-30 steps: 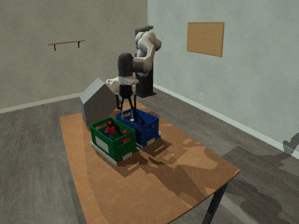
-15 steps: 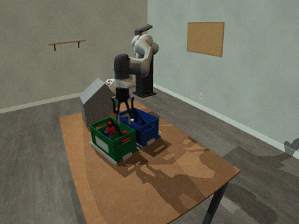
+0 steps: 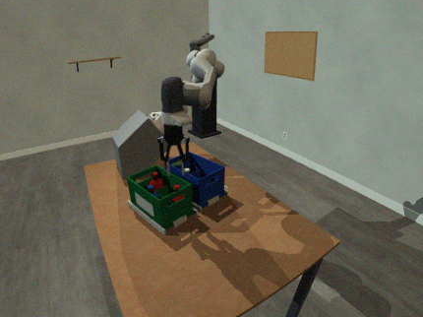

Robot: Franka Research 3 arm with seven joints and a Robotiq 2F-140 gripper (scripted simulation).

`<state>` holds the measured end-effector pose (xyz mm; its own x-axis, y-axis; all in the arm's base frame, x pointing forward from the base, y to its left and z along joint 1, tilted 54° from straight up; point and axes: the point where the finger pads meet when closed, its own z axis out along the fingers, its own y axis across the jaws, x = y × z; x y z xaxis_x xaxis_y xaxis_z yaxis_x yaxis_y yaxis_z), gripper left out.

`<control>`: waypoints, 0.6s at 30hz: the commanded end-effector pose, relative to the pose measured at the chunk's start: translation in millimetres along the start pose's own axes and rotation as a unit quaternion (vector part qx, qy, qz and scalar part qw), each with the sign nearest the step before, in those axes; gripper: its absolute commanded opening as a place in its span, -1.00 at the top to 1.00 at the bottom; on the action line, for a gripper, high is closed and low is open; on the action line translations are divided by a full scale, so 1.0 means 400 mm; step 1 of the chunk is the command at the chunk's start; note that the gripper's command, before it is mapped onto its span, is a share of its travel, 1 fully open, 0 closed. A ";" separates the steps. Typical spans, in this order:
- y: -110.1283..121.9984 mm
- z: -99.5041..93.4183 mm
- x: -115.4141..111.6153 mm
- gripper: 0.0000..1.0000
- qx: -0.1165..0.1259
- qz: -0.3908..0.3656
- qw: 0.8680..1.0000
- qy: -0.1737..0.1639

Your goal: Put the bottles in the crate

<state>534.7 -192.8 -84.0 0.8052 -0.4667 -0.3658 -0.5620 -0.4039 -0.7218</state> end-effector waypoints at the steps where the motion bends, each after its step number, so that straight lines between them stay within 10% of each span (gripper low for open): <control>1: 0.000 0.003 -0.003 0.24 0.000 0.004 1.000 -0.003; 18: 0.000 0.039 -0.003 0.24 0.000 0.004 1.000 -0.003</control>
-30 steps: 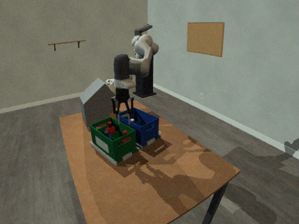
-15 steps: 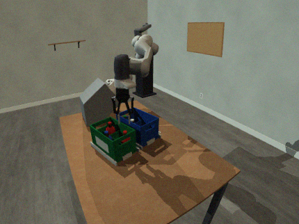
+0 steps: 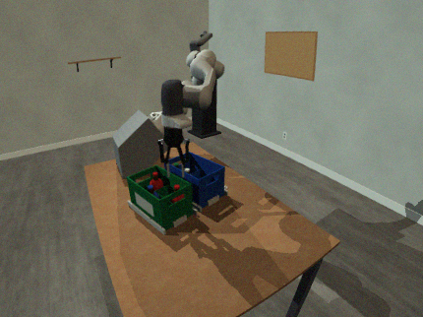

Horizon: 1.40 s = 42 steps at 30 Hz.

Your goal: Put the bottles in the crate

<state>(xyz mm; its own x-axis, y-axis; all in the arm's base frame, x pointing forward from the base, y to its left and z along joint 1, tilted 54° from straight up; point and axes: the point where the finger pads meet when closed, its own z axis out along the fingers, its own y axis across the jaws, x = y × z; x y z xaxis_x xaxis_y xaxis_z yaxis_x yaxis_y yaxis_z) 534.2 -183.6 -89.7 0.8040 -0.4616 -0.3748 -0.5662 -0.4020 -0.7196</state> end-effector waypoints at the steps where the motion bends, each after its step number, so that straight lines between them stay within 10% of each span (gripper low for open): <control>1: -0.001 0.017 0.003 0.24 0.000 0.001 1.000 0.002; 42: -0.002 0.133 0.003 0.24 0.000 0.001 1.000 0.002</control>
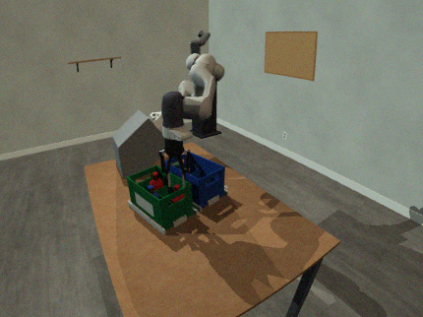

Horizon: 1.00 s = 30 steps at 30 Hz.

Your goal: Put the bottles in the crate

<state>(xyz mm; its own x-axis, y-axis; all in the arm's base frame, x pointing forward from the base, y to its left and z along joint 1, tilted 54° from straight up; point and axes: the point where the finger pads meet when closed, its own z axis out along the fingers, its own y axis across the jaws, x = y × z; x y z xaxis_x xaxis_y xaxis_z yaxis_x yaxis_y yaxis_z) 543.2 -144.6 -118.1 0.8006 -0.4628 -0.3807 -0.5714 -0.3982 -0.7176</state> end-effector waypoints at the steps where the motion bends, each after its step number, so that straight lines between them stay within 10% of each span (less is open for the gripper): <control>1: -0.001 0.014 0.004 0.24 0.000 -0.002 1.000 0.003; 30: -0.001 0.069 0.004 0.24 0.000 -0.002 1.000 0.003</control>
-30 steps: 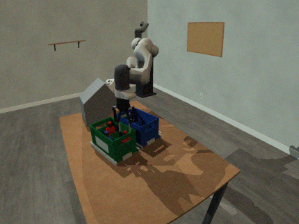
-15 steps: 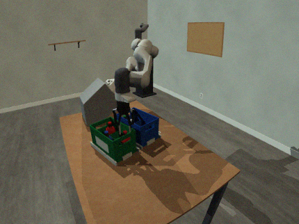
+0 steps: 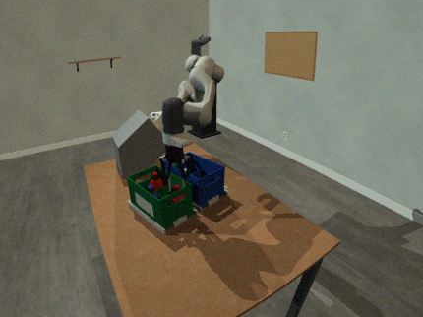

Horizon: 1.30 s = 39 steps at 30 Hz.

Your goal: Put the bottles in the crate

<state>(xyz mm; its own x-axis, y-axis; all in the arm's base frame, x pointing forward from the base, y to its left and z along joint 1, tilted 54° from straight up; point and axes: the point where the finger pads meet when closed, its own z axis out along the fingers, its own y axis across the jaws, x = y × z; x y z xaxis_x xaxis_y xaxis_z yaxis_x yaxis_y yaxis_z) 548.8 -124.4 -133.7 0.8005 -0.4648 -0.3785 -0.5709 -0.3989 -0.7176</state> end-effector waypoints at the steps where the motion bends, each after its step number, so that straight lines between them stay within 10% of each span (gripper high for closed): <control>1: -0.001 0.004 0.001 0.24 0.000 -0.002 1.000 0.001; 6: -0.001 0.004 0.001 0.24 0.000 -0.002 1.000 0.001; 7: -0.001 -0.002 0.001 1.00 0.000 -0.002 1.000 0.001; 39: -0.001 -0.002 0.001 1.00 0.000 -0.002 1.000 0.001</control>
<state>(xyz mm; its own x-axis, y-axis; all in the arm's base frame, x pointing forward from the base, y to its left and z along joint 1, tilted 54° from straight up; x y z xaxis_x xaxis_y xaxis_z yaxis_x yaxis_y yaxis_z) 549.1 -124.6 -133.7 0.8004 -0.4656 -0.3777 -0.5708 -0.3992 -0.7175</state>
